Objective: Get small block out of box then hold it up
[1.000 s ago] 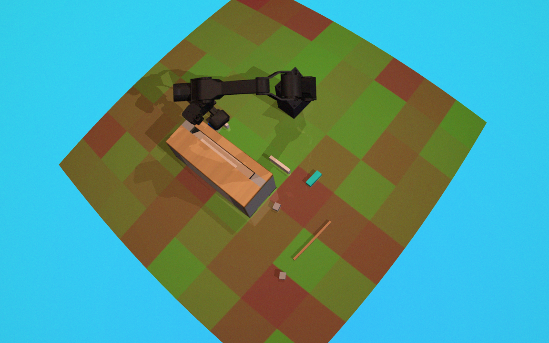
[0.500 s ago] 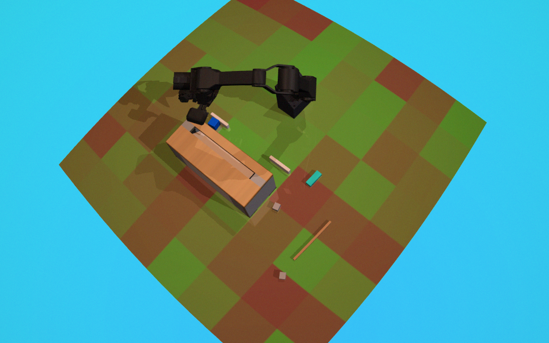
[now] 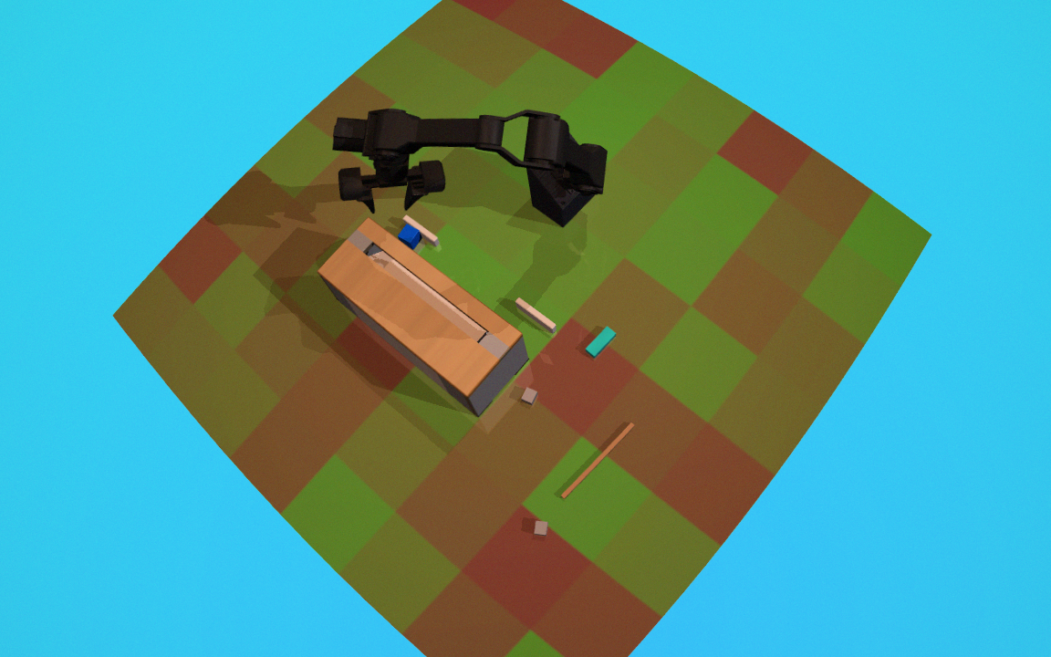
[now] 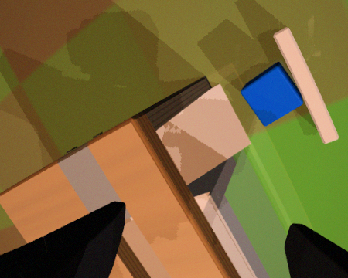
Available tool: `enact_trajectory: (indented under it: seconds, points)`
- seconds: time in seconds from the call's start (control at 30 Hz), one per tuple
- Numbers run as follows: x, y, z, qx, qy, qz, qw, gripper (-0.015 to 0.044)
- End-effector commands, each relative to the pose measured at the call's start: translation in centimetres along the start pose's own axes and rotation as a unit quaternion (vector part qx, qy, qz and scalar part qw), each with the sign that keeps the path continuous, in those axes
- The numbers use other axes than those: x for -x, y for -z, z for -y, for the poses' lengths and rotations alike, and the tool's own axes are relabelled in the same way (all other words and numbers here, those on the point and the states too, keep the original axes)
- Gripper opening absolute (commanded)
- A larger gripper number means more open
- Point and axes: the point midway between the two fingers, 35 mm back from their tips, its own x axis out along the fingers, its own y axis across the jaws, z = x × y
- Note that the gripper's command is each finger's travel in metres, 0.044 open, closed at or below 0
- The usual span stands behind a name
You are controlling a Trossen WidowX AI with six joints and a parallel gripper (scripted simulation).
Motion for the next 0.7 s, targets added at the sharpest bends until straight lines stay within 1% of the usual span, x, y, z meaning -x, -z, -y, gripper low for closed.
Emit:
enact_trajectory:
  seconds: [0.0,0.07,0.53,0.6,0.67]
  points:
    - [0.2,-1.5,0.0,-0.439,0.005,-0.061,0.896,0.0285]
    - [0.3,-1.5,0.0,-0.454,0.006,-0.063,0.889,0.0285]
    - [0.3,-1.5,0.0,-0.454,0.006,-0.063,0.889,0.0285]
    - [-0.3,-1.6,0.1,-0.452,0.005,-0.062,0.890,0.0285]
    - [-1.8,-2.0,0.4,-0.447,0.002,-0.061,0.893,0.0285]
